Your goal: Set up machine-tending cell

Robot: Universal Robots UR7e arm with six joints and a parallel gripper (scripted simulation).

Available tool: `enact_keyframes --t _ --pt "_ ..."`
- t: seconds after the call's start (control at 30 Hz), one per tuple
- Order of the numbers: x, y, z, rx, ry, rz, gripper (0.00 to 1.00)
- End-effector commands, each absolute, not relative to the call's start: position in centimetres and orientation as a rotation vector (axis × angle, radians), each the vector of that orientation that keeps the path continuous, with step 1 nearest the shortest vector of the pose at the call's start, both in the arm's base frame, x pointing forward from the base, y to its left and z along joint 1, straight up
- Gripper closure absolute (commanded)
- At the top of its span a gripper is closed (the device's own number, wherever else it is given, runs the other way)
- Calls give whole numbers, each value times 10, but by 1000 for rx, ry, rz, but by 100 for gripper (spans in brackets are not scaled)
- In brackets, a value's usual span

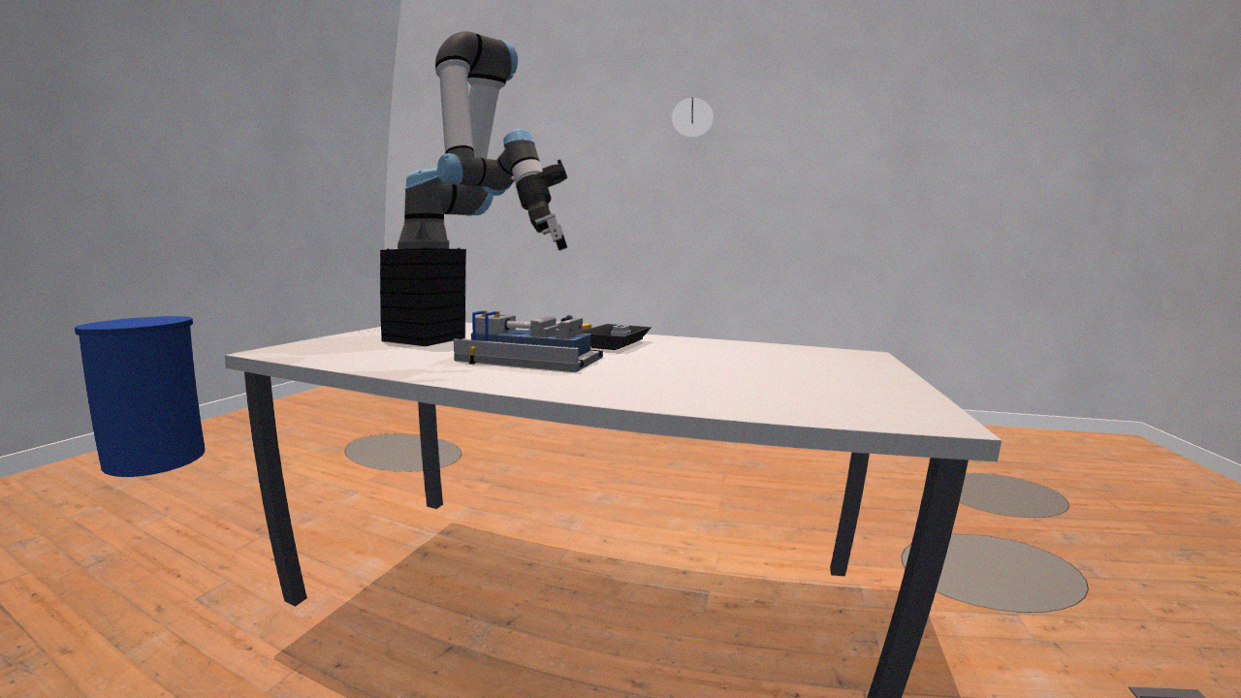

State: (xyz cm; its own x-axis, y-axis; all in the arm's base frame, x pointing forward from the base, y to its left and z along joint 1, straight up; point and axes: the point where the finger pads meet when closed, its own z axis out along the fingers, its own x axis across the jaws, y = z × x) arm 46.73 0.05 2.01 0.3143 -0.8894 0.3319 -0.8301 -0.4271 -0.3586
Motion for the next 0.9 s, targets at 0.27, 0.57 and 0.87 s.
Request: enact_keyframes --t 0.27,0.57,0.87 --pt "422 94 -9 -2402 1708 -465 0" --pt "385 136 -24 -2397 1761 -330 0" --pt "328 180 -41 -2405 1842 -171 0"
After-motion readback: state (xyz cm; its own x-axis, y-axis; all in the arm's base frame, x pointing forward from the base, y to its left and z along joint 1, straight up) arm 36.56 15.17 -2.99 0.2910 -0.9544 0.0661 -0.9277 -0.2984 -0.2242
